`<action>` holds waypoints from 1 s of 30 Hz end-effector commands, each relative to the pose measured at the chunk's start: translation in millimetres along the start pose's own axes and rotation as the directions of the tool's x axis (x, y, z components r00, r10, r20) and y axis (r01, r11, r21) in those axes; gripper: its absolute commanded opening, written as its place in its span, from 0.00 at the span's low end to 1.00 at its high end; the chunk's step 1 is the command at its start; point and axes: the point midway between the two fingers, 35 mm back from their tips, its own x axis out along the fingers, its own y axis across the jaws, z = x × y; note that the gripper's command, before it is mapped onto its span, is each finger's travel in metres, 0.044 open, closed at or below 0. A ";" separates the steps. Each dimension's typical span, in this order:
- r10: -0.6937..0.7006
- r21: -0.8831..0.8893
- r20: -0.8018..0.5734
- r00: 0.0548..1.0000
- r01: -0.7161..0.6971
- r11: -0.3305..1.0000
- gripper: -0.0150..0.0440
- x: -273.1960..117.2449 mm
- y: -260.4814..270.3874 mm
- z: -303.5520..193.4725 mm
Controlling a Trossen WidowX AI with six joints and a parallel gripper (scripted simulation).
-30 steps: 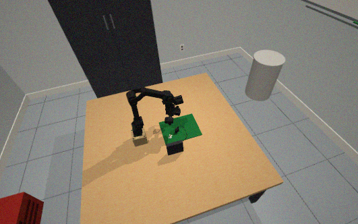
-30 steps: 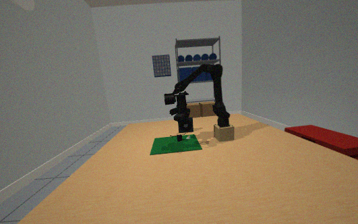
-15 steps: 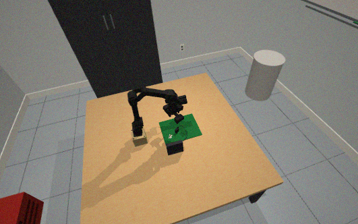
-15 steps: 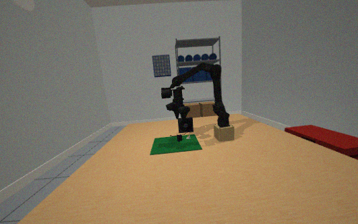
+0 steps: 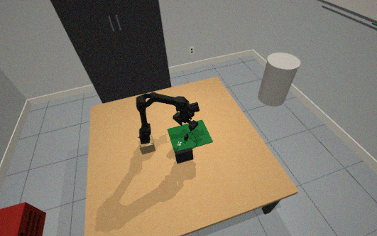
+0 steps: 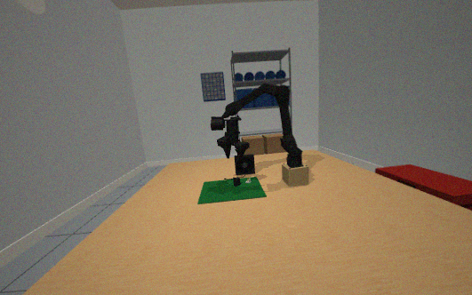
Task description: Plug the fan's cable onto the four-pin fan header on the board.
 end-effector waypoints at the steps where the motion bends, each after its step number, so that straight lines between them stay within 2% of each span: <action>1: 0.029 -0.005 -0.028 0.999 -0.029 1.000 1.00 52.3 7.1 -7.4; 4: 0.029 -0.005 -0.028 0.999 -0.029 1.000 1.00 73.8 9.9 -10.7; 30: 0.029 -0.005 -0.028 0.999 -0.029 1.000 1.00 107.2 10.4 -11.0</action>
